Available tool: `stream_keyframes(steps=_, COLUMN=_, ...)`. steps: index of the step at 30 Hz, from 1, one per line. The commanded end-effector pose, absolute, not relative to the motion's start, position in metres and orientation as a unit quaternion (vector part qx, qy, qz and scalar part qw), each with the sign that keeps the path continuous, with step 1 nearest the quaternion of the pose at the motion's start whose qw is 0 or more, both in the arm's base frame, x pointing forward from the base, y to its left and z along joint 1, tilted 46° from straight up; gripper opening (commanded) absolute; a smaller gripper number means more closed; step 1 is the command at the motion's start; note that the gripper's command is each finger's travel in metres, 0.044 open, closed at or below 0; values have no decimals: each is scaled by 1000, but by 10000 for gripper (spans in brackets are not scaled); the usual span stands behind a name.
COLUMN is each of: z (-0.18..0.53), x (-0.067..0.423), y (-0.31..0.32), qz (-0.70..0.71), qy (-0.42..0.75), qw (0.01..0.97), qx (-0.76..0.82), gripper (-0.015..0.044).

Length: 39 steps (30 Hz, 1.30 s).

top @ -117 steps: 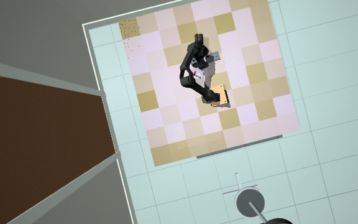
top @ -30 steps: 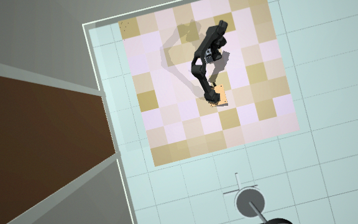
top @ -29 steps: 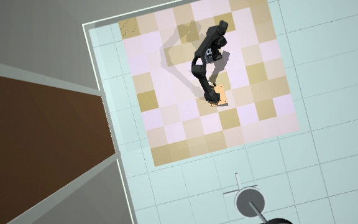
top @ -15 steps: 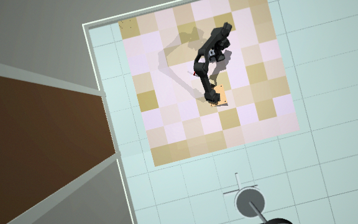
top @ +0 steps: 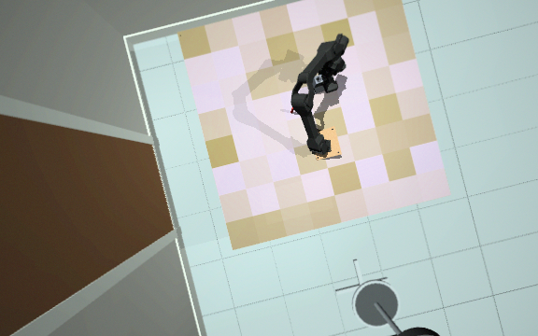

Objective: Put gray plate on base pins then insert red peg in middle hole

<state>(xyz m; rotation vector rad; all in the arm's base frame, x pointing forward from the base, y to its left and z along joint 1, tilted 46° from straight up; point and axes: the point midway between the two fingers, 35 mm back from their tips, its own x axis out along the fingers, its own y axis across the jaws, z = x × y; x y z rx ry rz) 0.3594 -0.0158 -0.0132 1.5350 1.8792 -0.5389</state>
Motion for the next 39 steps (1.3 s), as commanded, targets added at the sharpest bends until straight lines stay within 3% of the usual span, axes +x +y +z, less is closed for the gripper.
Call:
stream_keyframes(steps=1, z=-14, x=359, y=-18, qz=-206, qy=715, qw=324, qx=584, gripper=0)
stream_keyframes(steps=39, z=-40, x=356, y=6, qz=-205, qy=716, qw=328, qx=582, gripper=0)
